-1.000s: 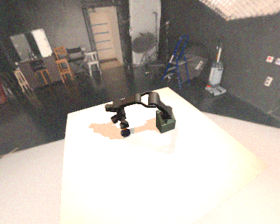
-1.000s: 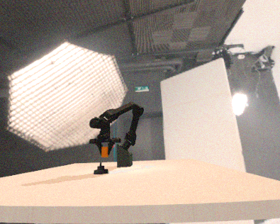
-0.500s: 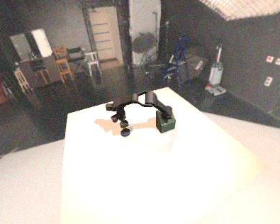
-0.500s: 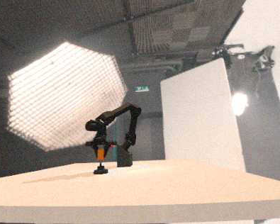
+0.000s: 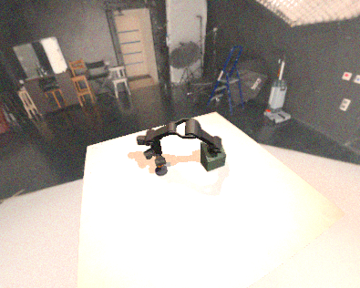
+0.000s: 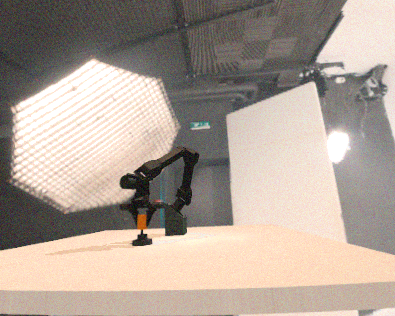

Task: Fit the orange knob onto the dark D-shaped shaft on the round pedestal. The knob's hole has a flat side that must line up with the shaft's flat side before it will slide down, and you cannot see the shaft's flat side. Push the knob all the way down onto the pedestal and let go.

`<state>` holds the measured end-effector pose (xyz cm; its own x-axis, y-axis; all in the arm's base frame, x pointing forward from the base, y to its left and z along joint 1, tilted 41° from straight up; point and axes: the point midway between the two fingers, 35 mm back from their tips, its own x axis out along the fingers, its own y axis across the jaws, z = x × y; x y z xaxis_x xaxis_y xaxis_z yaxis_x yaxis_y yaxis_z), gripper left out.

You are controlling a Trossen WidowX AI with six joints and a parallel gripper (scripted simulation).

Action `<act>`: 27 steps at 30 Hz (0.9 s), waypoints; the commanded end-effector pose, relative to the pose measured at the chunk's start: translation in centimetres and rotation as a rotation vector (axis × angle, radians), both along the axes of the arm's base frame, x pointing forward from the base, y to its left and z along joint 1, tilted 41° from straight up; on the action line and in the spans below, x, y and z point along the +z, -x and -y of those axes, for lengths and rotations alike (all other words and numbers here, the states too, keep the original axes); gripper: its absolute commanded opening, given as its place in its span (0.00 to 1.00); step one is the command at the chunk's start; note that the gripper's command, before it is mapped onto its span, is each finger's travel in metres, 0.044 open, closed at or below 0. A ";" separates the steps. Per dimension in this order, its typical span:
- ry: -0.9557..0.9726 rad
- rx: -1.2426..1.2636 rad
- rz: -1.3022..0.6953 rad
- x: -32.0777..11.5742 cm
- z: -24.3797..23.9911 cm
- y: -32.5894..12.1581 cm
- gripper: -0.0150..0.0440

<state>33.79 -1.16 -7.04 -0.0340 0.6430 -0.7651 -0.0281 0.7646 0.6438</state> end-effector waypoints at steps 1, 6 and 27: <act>-0.003 0.000 0.002 -0.1 -0.1 0.0 0.25; -0.003 0.000 0.002 -0.1 -0.2 0.1 0.25; -0.006 0.067 0.058 0.3 0.1 -0.1 0.25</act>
<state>33.73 -1.13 -6.97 -0.0377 0.6455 -0.7629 -0.0568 0.7608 0.6465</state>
